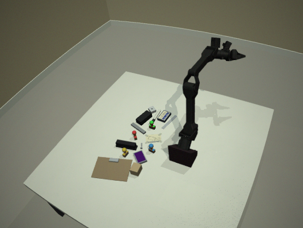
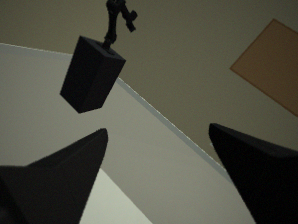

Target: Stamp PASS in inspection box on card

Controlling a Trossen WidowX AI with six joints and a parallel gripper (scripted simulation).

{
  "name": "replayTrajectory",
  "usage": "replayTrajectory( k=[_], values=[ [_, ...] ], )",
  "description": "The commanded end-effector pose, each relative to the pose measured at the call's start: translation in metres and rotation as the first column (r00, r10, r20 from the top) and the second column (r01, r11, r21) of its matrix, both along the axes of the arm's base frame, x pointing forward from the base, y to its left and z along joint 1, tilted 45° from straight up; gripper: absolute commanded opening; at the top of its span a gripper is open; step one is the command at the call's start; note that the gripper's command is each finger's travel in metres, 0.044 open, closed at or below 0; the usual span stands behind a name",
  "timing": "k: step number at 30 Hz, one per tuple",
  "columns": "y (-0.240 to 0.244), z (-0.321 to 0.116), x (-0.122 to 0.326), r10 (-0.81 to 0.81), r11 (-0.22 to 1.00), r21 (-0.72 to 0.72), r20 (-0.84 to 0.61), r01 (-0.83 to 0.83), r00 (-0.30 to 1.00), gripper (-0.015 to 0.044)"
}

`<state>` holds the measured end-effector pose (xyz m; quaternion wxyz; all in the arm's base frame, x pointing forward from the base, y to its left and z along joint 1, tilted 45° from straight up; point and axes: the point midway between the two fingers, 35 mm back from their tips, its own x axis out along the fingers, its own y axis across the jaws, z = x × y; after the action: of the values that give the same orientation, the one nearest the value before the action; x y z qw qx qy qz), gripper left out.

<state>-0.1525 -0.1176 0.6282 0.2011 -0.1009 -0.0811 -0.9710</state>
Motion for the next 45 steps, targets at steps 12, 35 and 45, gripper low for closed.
replayTrajectory(
  k=[12, 35, 45],
  values=[
    [-0.124, -0.063, 0.059, 0.352, 0.898, 0.249, 0.085, -0.362, 0.932, 0.0225],
    [-0.178, -0.299, 0.348, 0.802, 0.029, 0.809, 0.331, -0.587, 0.497, 0.0225],
    [-0.08, -0.406, 0.433, 0.867, -0.303, 0.913, 0.383, -0.273, 0.318, 0.0225]
  ],
)
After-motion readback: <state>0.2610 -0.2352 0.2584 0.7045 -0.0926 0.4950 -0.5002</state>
